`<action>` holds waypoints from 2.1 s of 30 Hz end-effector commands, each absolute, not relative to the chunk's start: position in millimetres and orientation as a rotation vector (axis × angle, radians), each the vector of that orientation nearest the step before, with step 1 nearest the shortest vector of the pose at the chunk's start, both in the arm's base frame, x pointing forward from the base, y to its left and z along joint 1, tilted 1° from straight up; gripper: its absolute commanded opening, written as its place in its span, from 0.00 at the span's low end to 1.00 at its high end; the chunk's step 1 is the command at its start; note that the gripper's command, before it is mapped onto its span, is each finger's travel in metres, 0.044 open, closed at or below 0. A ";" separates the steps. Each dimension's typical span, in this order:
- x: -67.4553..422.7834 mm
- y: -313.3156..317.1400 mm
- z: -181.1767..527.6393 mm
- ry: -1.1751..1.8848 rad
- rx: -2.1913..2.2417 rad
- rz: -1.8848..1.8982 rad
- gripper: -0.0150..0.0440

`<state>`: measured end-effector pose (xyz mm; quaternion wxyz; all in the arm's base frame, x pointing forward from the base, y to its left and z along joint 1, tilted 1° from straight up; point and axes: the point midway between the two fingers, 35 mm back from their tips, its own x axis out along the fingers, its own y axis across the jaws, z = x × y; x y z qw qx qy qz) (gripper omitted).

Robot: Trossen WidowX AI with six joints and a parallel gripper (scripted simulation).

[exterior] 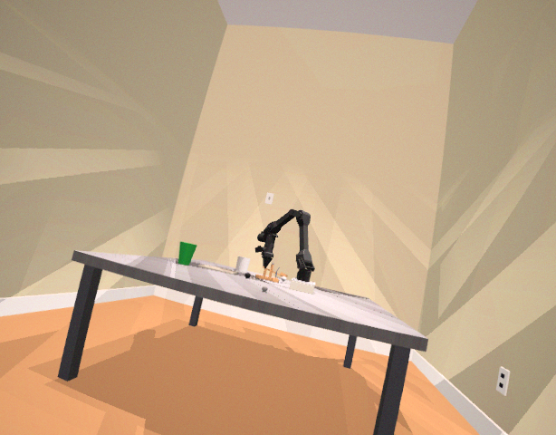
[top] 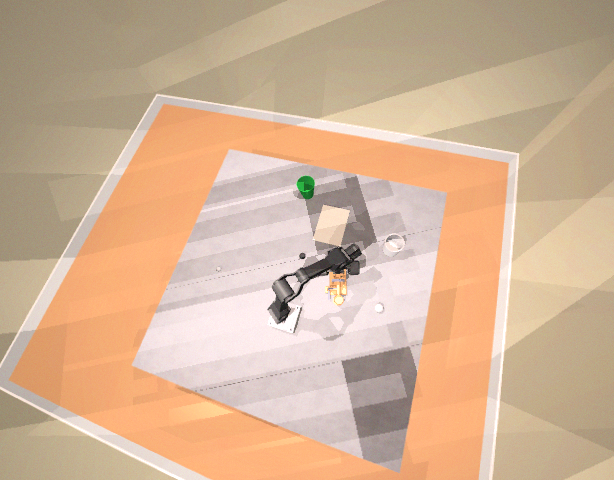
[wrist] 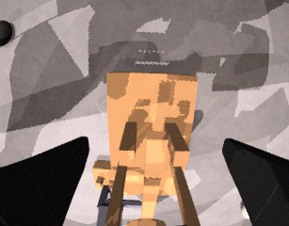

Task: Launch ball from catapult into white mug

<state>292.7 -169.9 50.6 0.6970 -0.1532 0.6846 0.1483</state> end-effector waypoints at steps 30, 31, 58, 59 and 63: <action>291.8 -169.3 15.9 1.529 -0.340 0.333 0.69; 291.8 -169.3 15.9 1.529 -0.340 0.333 0.64; 291.2 -169.0 65.0 1.553 -0.137 0.135 0.25; 291.3 -169.2 64.9 1.554 -0.110 0.108 0.25; 291.7 -170.2 64.6 1.558 -0.003 0.002 0.25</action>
